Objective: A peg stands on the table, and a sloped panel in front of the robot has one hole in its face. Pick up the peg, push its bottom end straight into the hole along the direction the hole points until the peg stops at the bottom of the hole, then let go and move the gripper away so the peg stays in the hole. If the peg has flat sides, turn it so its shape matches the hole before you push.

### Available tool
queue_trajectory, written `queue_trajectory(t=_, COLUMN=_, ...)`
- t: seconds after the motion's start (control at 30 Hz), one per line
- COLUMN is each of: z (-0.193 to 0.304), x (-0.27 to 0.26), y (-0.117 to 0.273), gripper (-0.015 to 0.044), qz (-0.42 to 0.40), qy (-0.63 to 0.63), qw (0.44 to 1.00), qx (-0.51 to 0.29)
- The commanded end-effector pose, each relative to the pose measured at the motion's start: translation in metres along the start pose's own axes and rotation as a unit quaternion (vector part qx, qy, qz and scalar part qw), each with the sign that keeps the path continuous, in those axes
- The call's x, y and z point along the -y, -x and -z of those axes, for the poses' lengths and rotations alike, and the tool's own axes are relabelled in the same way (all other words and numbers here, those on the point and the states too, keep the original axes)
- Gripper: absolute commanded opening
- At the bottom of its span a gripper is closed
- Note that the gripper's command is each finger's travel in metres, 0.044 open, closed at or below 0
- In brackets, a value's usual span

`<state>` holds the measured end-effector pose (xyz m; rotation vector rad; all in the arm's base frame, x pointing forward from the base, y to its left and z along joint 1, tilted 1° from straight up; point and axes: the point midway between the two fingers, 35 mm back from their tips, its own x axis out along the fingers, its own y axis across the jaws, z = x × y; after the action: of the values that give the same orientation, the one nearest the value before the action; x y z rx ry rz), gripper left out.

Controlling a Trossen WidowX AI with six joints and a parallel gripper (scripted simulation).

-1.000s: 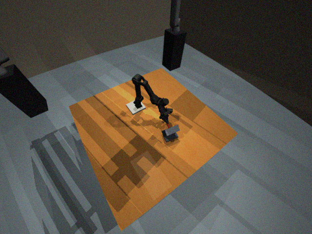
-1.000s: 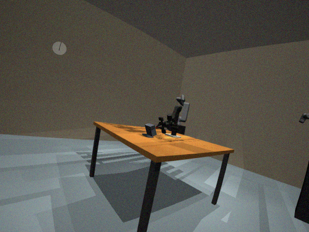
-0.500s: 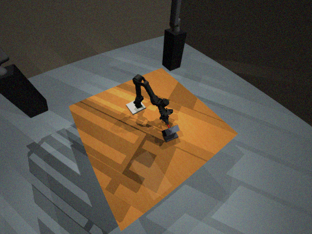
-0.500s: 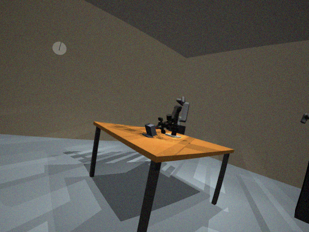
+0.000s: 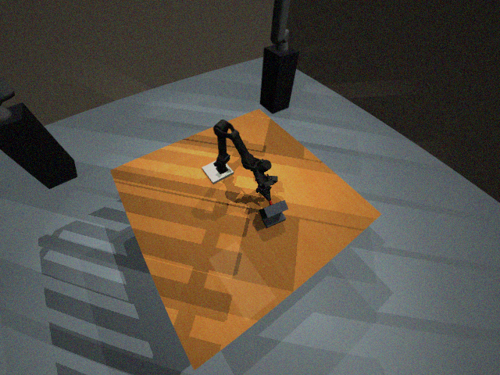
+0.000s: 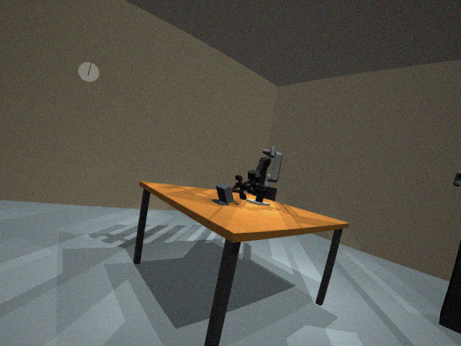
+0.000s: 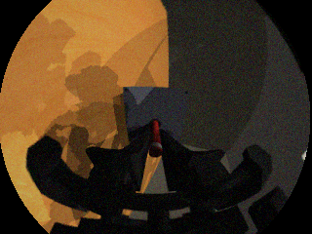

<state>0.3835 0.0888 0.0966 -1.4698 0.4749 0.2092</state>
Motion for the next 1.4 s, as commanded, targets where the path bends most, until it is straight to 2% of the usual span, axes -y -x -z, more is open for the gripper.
queue_trajectory(t=0.0, z=-0.0013, x=0.0009, y=-0.0024, gripper=0.0000, qz=0.001, qy=0.002, qw=1.000, qx=0.002)
queue_trajectory(t=1.17, z=-0.0003, x=0.0005, y=-0.0104, gripper=0.0000, qz=-0.001, qy=0.001, qw=1.000, qx=0.000)
queue_trajectory(t=1.37, z=-0.0003, x=0.0005, y=-0.0104, gripper=0.0158, qz=-0.001, qy=0.001, qw=1.000, qx=0.000)
